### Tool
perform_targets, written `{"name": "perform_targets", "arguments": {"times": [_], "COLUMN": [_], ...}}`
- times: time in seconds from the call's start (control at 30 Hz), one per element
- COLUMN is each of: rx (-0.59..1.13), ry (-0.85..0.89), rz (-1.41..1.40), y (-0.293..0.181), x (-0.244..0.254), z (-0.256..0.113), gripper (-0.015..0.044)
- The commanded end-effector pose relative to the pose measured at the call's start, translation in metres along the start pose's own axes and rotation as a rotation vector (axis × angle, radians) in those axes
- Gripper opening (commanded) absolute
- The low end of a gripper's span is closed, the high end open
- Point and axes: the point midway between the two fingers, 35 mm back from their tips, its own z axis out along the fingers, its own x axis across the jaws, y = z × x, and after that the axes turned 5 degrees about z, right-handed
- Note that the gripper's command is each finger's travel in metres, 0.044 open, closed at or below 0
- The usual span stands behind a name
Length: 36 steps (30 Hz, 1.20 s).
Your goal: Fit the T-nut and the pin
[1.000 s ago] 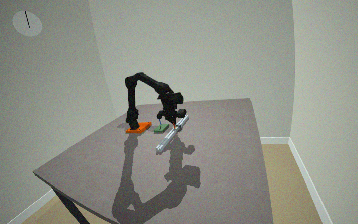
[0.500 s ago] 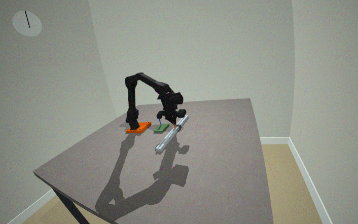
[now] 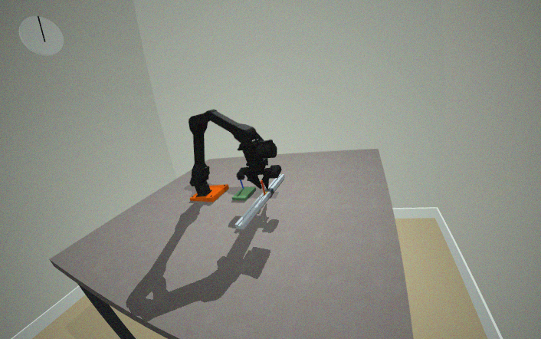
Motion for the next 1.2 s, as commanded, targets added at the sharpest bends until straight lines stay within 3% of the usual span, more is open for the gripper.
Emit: {"name": "perform_targets", "arguments": {"times": [0.0, 0.2, 0.3, 0.57, 0.93, 1.17], "rx": [0.021, 0.201, 0.221, 0.221, 0.212, 0.212], "ry": [0.002, -0.029, -0.039, -0.04, -0.086, -0.089], "rz": [0.042, 0.399, 0.44, 0.448, 0.973, 1.007], "y": [0.003, 0.026, 0.028, 0.03, 0.066, 0.065], "x": [-0.002, -0.003, -0.003, -0.002, 0.137, 0.145], "z": [-0.008, -0.079, -0.088, -0.088, -0.082, -0.081], "gripper": [0.0198, 0.0355, 0.0434, 0.044, 0.044, 0.044]}}
